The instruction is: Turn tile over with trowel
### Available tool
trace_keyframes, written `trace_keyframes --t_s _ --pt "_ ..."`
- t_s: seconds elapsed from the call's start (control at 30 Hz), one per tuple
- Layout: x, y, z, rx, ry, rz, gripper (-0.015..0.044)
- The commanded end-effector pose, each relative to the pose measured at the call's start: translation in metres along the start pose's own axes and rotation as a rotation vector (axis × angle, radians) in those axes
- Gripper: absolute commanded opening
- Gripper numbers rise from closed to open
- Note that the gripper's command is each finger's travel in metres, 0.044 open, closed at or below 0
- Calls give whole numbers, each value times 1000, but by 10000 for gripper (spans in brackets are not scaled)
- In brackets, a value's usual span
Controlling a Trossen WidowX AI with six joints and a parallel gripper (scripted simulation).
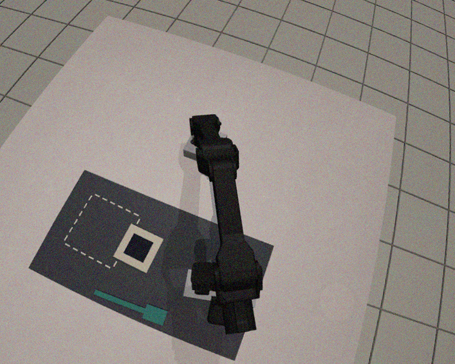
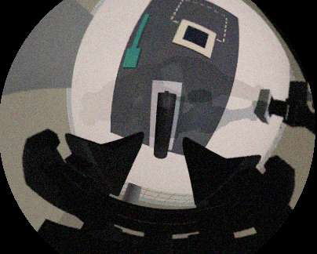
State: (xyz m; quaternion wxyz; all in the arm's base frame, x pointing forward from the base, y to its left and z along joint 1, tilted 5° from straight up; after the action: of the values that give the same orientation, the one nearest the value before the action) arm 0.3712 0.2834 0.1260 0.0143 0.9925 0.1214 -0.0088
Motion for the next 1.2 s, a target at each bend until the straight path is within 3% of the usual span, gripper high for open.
trace_keyframes --t_s 0.0,0.93,1.1,1.17 --pt "1 -1 4 -2 -7 -15 270" --pt "1 -1 47 -2 -7 -15 270" --pt "1 -1 47 -2 -7 -15 139" --pt "1 -1 47 -2 -7 -15 130"
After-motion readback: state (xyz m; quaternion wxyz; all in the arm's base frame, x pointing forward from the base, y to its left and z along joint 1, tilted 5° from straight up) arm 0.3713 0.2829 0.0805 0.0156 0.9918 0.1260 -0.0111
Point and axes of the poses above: the point midway between the two fingers, 35 mm back from their tips, its own z axis out along the fingers, its own x axis across the jaws, y = z × x, the point moved 4 cm from there along -z, back along the fingers, and after that the axes turned 6 degrees about z, right-handed, at the moved point
